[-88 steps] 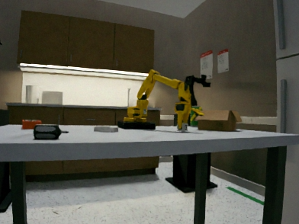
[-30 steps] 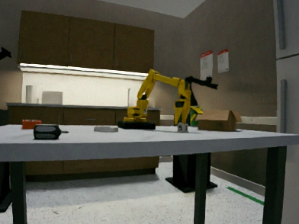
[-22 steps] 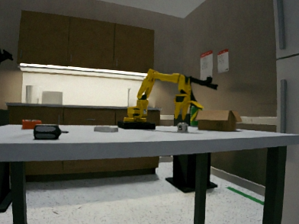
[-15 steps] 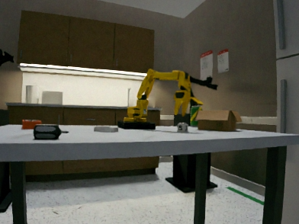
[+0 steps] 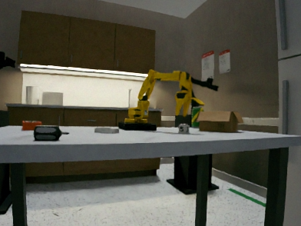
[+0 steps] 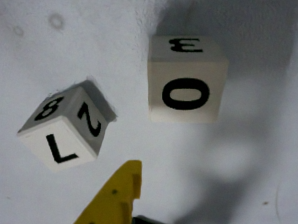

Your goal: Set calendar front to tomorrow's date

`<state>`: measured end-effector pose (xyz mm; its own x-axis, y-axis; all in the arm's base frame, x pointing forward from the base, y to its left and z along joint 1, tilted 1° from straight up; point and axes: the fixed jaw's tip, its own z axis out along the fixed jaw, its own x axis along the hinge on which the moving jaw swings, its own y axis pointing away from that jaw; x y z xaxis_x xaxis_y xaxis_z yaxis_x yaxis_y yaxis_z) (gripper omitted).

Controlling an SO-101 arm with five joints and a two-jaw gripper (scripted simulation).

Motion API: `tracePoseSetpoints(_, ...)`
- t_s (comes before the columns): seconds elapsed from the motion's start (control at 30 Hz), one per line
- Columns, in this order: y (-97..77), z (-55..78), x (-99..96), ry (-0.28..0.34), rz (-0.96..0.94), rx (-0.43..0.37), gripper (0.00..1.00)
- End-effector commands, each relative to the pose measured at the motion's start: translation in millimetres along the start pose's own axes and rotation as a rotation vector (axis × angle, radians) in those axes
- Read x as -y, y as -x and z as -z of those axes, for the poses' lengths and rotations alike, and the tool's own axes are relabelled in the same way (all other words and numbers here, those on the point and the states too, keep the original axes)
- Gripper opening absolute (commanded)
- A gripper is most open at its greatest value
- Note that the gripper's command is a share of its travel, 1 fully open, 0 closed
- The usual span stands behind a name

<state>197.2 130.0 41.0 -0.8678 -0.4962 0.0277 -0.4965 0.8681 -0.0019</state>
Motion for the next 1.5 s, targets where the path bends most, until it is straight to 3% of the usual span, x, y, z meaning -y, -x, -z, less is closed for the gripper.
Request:
tracePoseSetpoints(0.0,1.9,5.4,-1.7,0.002,-0.002,0.022,0.36)
tracePoseSetpoints(0.23,2.2,6.3,-1.7,0.002,-0.002,0.026,0.36)
tracePoseSetpoints(0.37,4.6,14.5,-1.8,0.003,-0.002,0.065,0.36)
tracePoseSetpoints(0.63,11.9,59.3,-2.0,0.011,-0.002,0.272,0.35)
tracePoseSetpoints(0.7,11.9,59.3,-2.0,0.011,-0.002,0.272,0.35)
tracePoseSetpoints(0.87,11.5,91.2,-2.0,0.017,-0.002,0.417,0.35)
tracePoseSetpoints(1.0,9.4,107.8,-1.9,0.02,-0.002,0.493,0.35)
tracePoseSetpoints(1.13,8.3,113.8,-1.8,0.021,-0.002,0.52,0.35)
tracePoseSetpoints(1.47,8.2,114.0,-1.8,0.019,0.005,0.522,0.35)
